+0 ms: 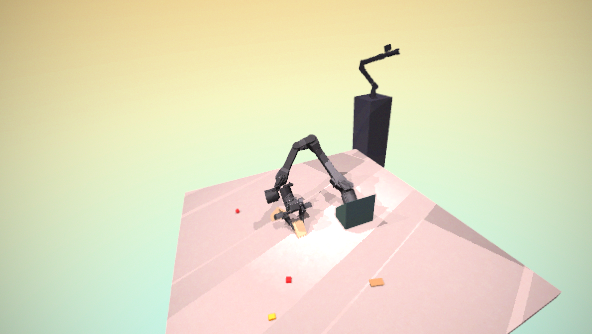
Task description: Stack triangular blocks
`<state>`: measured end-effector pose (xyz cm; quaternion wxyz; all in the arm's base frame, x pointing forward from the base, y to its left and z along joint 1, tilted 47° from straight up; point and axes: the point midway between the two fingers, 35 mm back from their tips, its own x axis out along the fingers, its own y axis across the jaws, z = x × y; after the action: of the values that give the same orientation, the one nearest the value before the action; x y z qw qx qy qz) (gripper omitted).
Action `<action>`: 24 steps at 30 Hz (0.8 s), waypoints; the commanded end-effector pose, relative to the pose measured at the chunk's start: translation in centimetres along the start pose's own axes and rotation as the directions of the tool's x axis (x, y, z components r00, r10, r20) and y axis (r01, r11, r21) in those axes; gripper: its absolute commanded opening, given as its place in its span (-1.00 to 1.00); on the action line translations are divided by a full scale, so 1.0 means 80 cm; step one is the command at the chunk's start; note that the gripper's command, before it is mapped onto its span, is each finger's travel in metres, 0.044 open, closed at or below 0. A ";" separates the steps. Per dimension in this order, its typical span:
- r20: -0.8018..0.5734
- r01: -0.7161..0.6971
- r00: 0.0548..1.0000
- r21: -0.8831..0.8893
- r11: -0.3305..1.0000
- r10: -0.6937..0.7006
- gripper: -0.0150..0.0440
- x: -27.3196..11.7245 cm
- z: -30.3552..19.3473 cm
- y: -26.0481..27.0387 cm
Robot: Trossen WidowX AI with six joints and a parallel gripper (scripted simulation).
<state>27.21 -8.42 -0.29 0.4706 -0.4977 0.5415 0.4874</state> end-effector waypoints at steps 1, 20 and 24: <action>-0.089 0.003 0.996 -0.002 1.000 -0.003 -0.49 -0.002 0.011 0.001; -0.546 0.003 0.838 0.002 1.000 -0.002 -0.49 0.004 0.060 0.000; -0.630 0.003 0.777 0.002 1.000 -0.001 -0.49 0.009 0.069 0.000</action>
<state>27.16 -3.53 -1.18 0.2867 -0.6186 0.6599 0.3156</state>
